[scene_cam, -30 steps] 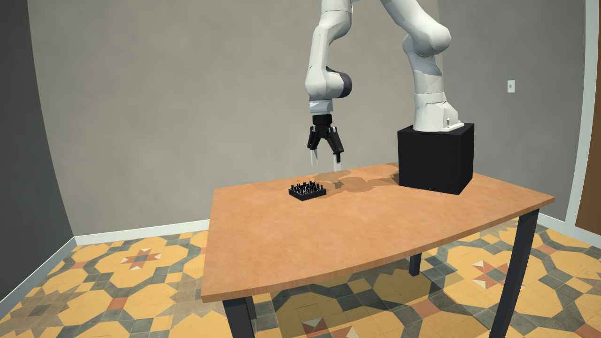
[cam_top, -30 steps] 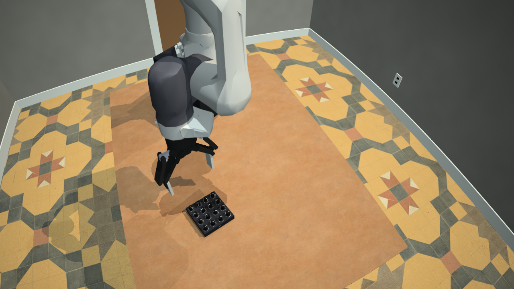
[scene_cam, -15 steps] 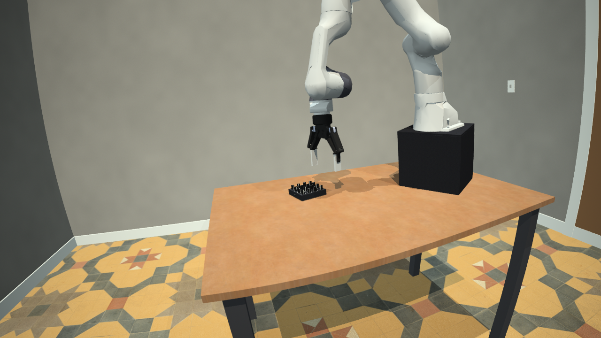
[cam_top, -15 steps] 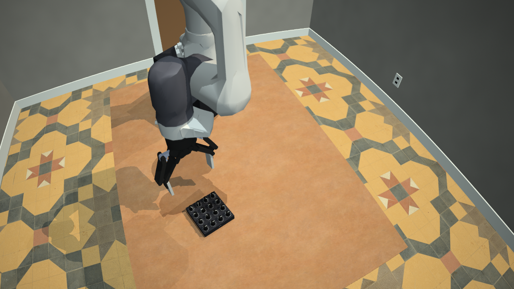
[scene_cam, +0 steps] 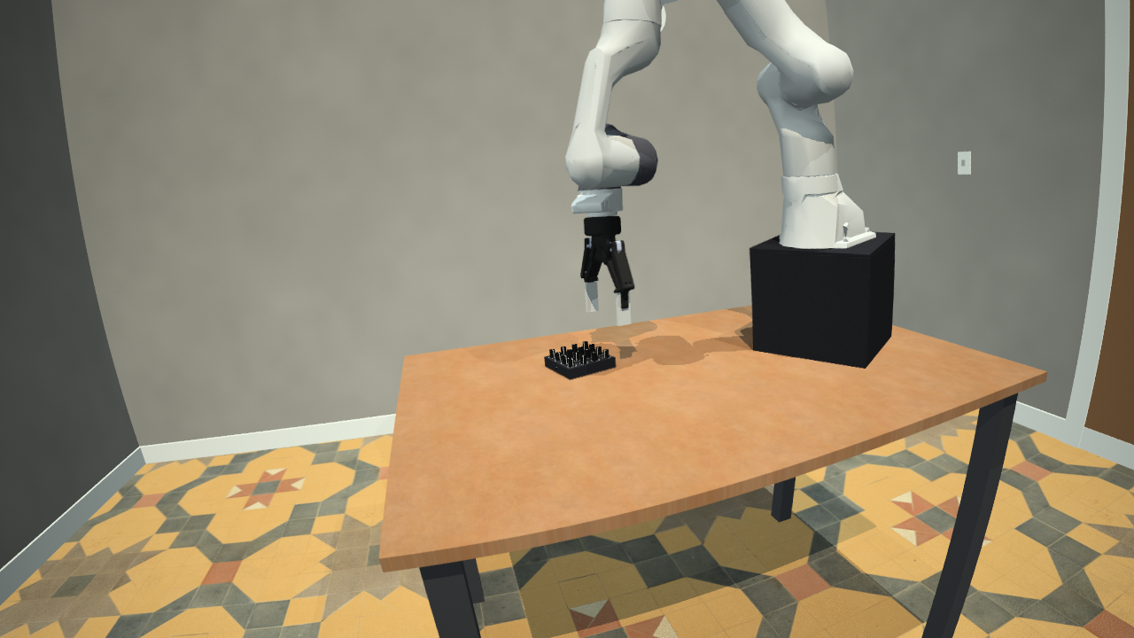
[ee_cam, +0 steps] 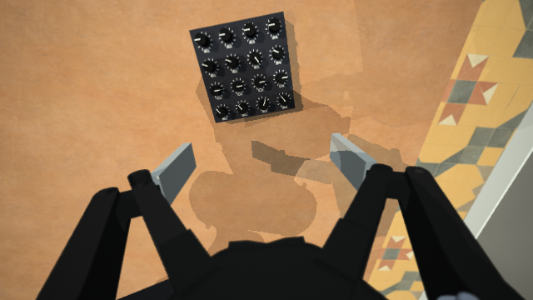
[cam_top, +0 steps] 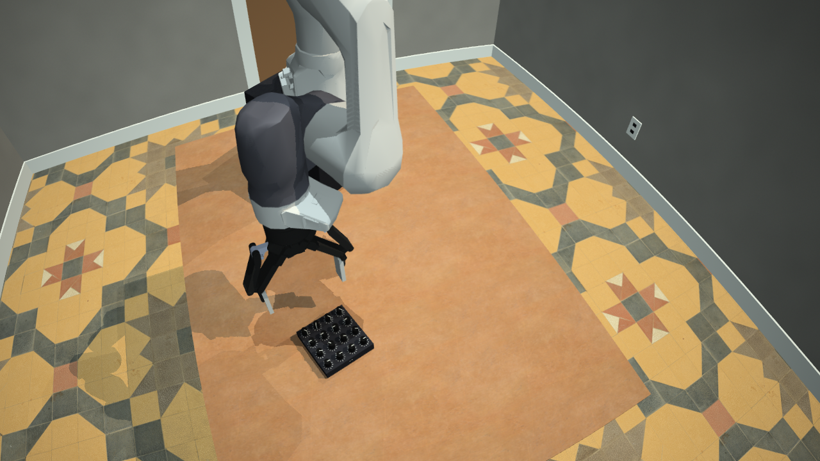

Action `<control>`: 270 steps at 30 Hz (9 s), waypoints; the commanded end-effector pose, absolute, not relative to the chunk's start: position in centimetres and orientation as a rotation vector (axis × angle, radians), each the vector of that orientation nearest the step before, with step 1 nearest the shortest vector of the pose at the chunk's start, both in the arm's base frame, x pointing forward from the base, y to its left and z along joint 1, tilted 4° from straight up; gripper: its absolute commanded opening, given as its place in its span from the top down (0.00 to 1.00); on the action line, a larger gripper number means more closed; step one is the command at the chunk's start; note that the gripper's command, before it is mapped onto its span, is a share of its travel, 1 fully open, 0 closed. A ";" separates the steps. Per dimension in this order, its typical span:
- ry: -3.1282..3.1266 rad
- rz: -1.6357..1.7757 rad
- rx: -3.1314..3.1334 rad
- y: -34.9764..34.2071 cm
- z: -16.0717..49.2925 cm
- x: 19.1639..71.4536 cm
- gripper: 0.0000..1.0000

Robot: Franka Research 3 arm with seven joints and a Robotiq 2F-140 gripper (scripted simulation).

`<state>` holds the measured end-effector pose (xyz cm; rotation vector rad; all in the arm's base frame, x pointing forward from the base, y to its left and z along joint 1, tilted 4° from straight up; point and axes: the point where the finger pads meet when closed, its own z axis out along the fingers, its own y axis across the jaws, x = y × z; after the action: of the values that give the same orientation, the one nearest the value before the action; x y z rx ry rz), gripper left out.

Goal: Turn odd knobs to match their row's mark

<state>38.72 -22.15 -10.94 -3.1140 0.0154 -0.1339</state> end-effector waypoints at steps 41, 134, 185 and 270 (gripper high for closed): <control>1.088 -0.056 -2.889 -22.3 -10.7 41.8 0.00; 2.096 -0.051 -2.248 -22.2 -8.3 47.5 0.88; 2.097 -0.049 -2.247 -22.0 -12.0 47.9 0.88; 2.097 -0.049 -2.247 -22.1 -12.6 48.0 0.88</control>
<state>47.98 -21.99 -12.56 -2.2461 2.0973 -0.0459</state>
